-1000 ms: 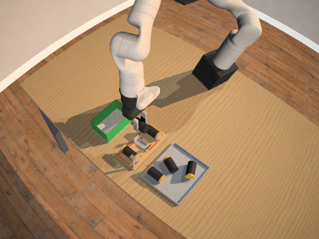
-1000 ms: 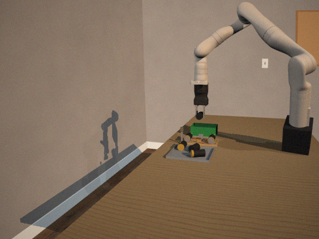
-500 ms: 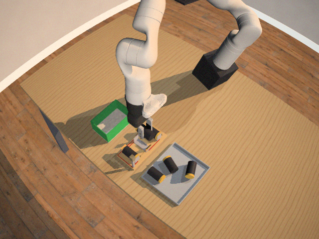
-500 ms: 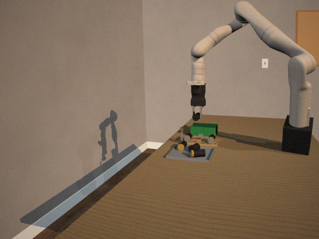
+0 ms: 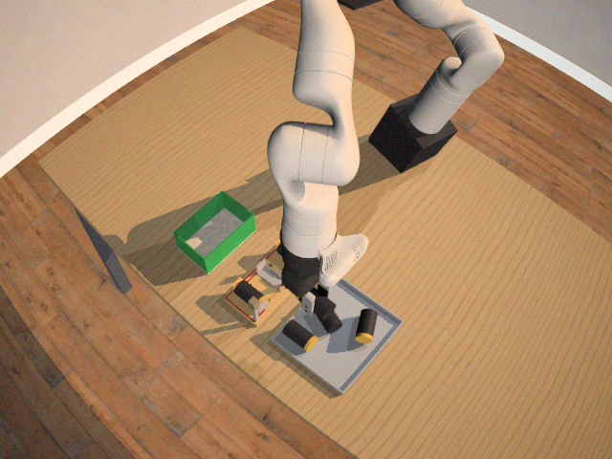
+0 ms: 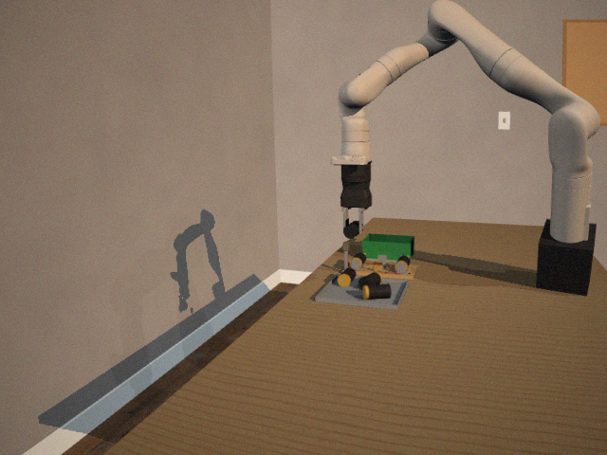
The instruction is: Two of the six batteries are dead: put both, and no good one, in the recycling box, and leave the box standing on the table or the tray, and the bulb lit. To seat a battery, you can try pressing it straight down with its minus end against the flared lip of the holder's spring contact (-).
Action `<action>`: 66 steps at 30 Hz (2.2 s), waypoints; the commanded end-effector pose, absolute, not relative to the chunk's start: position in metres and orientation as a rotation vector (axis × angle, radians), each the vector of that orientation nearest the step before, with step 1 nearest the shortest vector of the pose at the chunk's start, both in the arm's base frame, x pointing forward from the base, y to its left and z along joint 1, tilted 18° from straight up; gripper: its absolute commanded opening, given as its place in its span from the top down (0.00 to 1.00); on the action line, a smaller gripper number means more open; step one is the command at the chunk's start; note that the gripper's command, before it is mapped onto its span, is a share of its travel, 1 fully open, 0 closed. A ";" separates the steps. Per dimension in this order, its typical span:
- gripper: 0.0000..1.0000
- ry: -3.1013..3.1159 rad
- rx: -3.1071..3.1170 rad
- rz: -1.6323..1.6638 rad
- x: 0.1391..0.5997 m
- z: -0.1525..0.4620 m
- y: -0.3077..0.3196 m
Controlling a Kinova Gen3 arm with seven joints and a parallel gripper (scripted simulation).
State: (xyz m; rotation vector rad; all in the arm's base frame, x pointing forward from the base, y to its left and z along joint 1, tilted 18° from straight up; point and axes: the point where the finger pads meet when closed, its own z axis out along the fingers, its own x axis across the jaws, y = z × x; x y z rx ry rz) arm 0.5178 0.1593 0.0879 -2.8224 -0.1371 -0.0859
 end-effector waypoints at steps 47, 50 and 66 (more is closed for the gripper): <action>0.43 -0.193 -2.820 -0.095 0.527 0.101 0.249; 0.43 -0.193 -2.820 -0.095 0.529 0.069 0.259; 0.43 -0.193 -2.820 -0.095 0.530 0.033 0.271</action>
